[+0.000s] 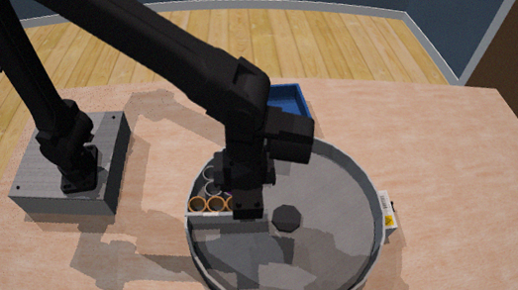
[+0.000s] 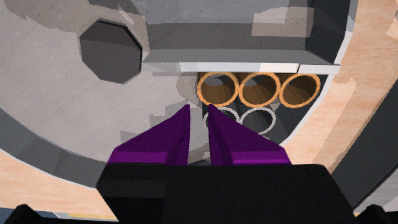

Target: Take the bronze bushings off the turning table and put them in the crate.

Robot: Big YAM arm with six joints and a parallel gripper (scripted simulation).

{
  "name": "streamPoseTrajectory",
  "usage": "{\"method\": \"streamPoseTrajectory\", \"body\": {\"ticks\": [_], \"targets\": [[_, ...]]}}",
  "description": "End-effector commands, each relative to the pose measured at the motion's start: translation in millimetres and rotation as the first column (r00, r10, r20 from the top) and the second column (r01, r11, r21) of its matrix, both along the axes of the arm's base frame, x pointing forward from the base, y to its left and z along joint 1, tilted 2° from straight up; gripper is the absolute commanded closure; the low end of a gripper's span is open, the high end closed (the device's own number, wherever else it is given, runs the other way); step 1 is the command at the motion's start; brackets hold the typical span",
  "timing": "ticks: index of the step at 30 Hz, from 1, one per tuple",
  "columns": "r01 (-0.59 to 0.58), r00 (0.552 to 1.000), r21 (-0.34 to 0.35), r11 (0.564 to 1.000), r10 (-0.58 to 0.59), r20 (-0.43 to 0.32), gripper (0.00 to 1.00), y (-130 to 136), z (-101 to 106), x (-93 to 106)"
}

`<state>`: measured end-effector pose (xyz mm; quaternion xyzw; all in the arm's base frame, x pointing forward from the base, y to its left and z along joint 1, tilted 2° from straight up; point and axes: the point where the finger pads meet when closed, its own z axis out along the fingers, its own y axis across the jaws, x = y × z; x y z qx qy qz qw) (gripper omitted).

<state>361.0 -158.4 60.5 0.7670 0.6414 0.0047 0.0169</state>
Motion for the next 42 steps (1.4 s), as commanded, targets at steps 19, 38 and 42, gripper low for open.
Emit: {"method": "streamPoseTrajectory", "body": {"ticks": [19, 38, 42], "targets": [[-0.007, 1.0, -0.016, 1.0, 0.008, 0.029, 0.86, -11.1, 13.9, 20.3], [-0.007, 1.0, 0.003, 1.0, 0.007, -0.012, 0.86, -1.6, -2.7, -2.5], [-0.006, 1.0, 0.002, 1.0, 0.006, -0.01, 0.86, -1.6, -1.7, -2.4]]}}
